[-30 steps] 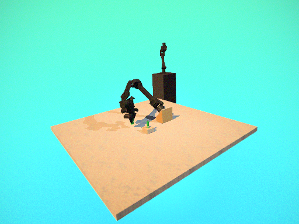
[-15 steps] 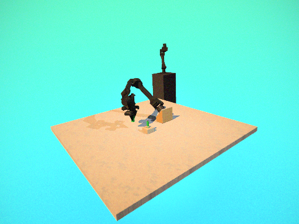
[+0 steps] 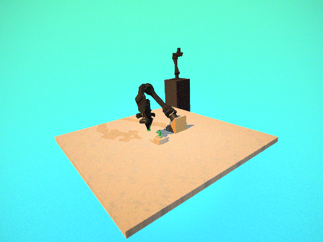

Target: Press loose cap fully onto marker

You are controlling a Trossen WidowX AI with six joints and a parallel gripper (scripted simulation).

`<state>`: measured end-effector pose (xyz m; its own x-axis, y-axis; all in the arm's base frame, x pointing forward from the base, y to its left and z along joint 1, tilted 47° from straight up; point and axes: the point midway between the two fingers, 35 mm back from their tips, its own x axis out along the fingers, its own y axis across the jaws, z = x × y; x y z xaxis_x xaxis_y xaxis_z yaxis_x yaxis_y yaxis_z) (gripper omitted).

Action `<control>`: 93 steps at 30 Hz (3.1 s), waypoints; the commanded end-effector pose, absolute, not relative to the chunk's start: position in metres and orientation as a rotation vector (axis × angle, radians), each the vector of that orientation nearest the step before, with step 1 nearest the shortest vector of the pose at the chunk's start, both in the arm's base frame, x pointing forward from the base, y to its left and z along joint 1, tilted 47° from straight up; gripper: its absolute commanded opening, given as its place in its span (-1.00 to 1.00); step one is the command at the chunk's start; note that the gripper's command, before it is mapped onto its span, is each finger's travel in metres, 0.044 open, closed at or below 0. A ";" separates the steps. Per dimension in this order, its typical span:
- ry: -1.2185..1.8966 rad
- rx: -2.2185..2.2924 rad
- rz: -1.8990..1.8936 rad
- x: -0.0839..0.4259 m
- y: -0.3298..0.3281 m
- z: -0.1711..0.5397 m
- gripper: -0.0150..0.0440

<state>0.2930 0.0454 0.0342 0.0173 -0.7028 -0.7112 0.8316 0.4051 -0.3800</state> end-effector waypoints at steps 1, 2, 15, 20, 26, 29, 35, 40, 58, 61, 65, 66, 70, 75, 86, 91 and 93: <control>0.994 0.159 -1.193 0.289 0.061 0.028 -0.49; 0.995 0.157 -1.192 0.287 0.065 0.026 -0.49; 0.987 0.154 -1.206 0.267 0.107 0.007 -0.49; 0.978 0.154 -1.217 0.258 0.122 -0.001 -0.49; 0.972 0.153 -1.223 0.252 0.129 -0.005 -0.49; 0.972 0.153 -1.223 0.252 0.126 -0.007 -0.49; 0.972 0.153 -1.223 0.253 0.124 -0.010 -0.49; 0.972 0.153 -1.222 0.253 0.119 -0.015 -0.49; 0.971 0.153 -1.222 0.254 0.098 -0.035 -0.49; 0.971 0.152 -1.223 0.254 0.094 -0.038 -0.49; 0.970 0.152 -1.223 0.254 0.089 -0.042 -0.49; 0.970 0.152 -1.223 0.254 0.088 -0.043 -0.49; 0.970 0.152 -1.223 0.253 0.084 -0.047 -0.49; 0.970 0.152 -1.223 0.253 0.084 -0.047 -0.49; 0.971 0.157 -1.227 0.253 0.085 -0.047 0.13; 0.971 0.157 -1.227 0.253 0.085 -0.047 0.58; 0.971 0.157 -1.227 0.253 0.085 -0.047 0.75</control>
